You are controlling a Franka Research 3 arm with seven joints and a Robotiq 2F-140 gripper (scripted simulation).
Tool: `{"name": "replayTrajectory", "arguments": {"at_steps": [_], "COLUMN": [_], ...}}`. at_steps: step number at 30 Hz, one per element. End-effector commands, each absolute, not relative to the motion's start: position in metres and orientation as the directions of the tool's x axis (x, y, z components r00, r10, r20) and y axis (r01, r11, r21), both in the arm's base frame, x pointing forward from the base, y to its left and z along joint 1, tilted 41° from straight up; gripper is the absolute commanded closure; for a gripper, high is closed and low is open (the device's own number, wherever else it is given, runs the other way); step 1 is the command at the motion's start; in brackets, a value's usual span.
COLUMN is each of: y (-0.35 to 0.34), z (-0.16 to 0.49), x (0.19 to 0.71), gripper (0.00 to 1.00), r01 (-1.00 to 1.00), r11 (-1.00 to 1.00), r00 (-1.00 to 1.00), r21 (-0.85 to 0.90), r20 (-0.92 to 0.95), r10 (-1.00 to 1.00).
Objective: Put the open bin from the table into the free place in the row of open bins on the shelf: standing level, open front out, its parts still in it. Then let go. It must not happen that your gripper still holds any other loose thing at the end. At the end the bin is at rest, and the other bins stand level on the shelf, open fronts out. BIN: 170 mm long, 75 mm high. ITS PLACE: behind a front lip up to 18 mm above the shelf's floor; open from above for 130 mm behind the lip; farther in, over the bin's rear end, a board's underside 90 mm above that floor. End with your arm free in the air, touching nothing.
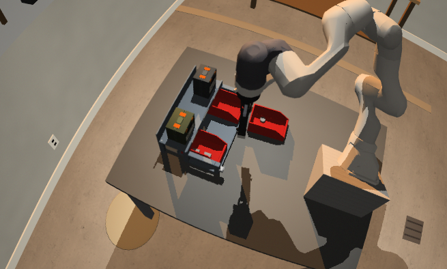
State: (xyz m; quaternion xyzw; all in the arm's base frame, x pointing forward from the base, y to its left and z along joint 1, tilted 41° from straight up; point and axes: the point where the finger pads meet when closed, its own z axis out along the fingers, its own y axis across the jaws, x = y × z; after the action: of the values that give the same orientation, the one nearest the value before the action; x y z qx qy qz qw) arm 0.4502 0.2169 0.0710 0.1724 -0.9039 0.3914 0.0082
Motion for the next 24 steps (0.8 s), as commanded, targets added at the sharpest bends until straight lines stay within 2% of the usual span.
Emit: {"name": "replayTrajectory", "arguments": {"at_steps": [1,11,24], "y": [0.195,0.118,0.064], "z": [0.076,0.083,0.077], "x": [0.460,0.451,0.426], "gripper": [0.00,0.00,0.00], "r01": [-0.276,-0.237,-0.224], "r11": [0.650,0.671,0.699], "r00": [-0.950,-0.961,-0.966], "r21": [-0.708,-0.703,-0.679], "r20": [0.096,0.067,0.061], "r10": [-0.298,-0.269,-0.250]}}
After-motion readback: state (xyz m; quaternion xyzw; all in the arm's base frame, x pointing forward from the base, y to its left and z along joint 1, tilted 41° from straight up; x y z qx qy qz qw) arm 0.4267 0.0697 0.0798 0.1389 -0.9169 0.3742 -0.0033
